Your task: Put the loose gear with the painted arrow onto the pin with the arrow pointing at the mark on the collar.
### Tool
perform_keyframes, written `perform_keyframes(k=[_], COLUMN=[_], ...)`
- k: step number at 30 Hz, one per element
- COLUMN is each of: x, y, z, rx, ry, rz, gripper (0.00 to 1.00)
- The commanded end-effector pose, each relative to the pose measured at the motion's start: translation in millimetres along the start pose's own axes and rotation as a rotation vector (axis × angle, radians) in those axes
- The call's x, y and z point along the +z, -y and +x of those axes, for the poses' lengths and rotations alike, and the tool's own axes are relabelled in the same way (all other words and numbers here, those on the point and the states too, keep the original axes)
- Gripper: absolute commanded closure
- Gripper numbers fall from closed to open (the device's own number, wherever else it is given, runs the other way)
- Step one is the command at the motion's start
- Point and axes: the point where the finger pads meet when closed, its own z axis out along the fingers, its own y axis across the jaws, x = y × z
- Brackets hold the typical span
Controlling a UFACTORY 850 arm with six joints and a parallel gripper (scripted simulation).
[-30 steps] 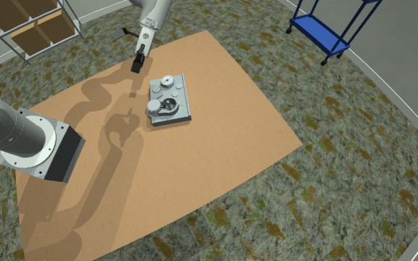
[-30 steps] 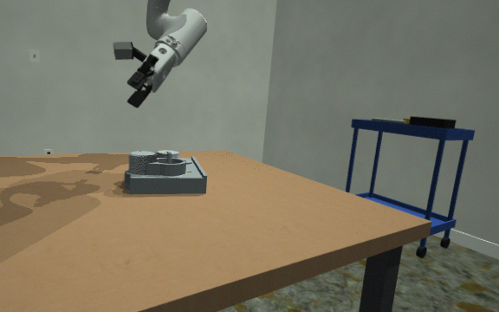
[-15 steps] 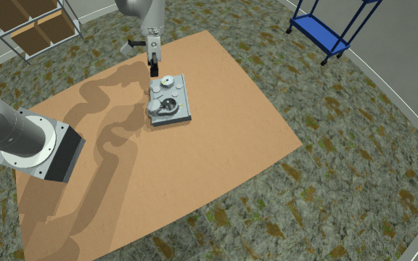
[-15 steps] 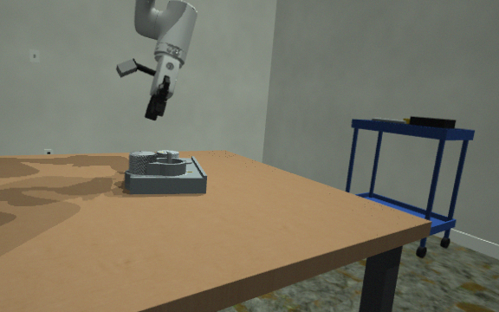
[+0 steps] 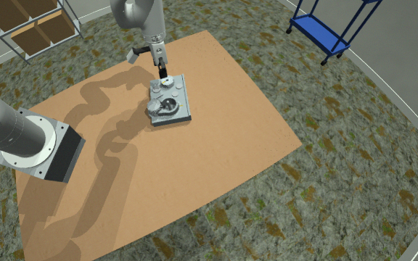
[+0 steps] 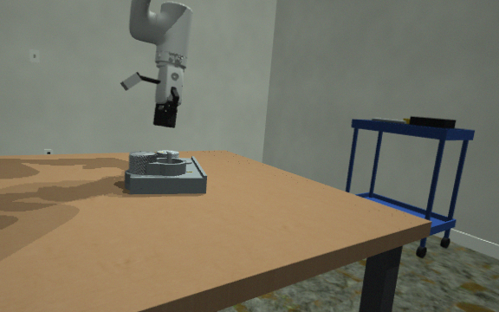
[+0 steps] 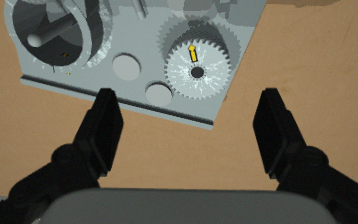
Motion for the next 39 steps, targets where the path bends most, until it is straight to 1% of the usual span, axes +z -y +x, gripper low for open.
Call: perform_keyframes(k=[1,3,7,11,35,39], x=[5.2,5.2,8.8,10.3,10.6,10.6], y=[-0.6,-0.6,-2.8,-4.1,-4.3,-4.3], z=[-10.1,-10.1,-15.1,-16.7,-17.0,-17.0], rx=[-0.024,-0.024,-0.046,-0.057,-0.060,-0.083], ry=[0.064,0.064,0.094,0.105,0.107,0.108], rz=[-0.024,-0.024,-0.049,-0.061,-0.063,-0.062], gripper=[0.00,0.00,0.00,0.00,0.00,0.00])
